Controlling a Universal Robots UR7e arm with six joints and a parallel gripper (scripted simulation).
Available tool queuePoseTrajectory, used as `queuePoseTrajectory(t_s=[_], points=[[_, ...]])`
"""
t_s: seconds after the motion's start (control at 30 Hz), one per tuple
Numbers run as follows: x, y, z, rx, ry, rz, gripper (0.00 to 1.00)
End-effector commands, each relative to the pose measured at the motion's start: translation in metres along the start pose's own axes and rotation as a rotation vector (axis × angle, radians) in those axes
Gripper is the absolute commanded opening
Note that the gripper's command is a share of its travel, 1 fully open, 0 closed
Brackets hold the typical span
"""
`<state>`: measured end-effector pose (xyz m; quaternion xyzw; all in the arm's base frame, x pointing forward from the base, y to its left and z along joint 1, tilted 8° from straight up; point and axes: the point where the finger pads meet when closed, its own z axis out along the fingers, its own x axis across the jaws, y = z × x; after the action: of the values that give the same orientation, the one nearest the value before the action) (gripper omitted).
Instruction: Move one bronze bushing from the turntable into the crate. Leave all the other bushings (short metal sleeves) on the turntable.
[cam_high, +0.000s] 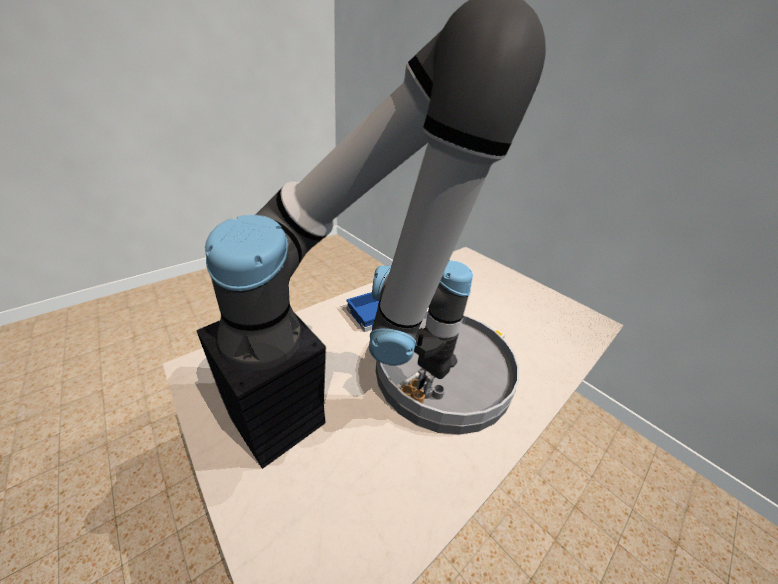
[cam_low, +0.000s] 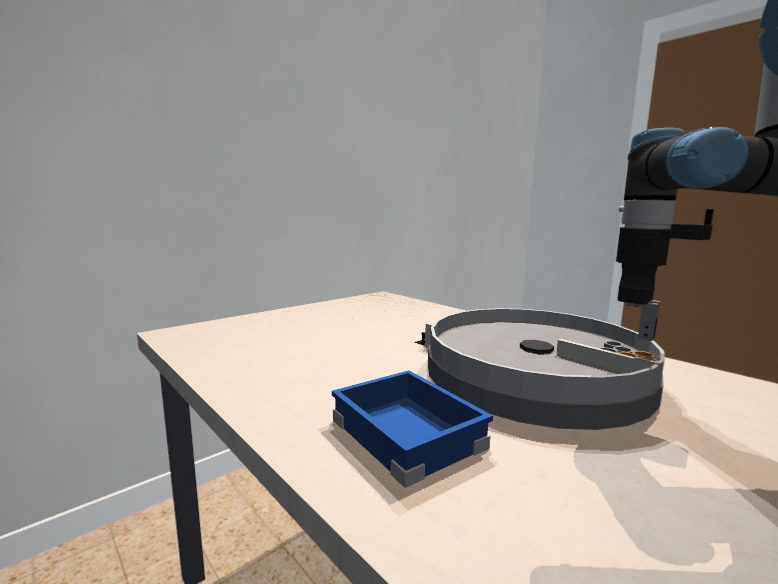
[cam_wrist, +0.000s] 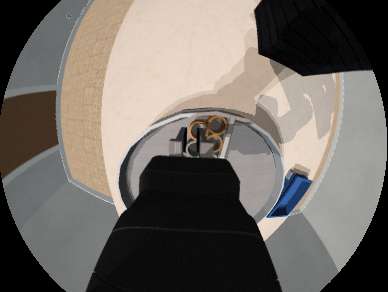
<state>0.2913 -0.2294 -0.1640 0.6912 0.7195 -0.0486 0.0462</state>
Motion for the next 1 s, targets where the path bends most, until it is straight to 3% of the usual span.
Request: queuePoseTrajectory(t_s=[0.0, 0.97], points=[[-0.0004, 0.0003, 0.0139, -0.001, -0.001, -0.002, 0.40], [-0.0004, 0.0003, 0.0171, -0.001, -0.001, -0.002, 0.40]])
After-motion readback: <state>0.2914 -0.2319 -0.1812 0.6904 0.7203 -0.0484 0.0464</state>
